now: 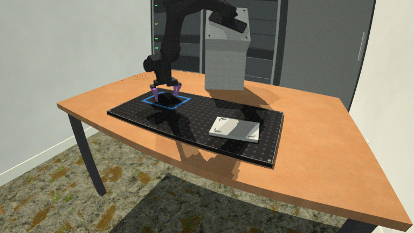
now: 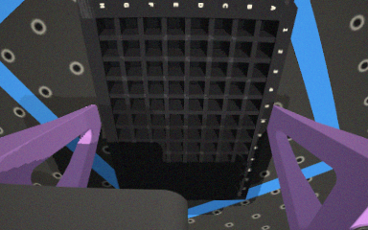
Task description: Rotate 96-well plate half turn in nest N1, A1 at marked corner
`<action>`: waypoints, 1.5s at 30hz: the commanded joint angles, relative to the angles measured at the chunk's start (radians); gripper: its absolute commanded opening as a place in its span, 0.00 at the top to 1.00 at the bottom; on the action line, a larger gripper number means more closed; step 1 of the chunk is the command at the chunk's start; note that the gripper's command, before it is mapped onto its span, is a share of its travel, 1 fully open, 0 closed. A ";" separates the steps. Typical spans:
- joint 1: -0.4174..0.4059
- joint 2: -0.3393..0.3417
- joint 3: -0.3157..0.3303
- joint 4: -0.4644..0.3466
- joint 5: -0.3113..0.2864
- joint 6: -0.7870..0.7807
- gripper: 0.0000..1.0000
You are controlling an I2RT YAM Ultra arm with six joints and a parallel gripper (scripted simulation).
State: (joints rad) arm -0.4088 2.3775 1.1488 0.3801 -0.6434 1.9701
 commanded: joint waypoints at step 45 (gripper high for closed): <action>-0.015 -0.004 -0.002 0.001 0.016 0.007 1.00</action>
State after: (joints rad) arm -0.4084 2.3779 1.1488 0.3801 -0.6415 1.9720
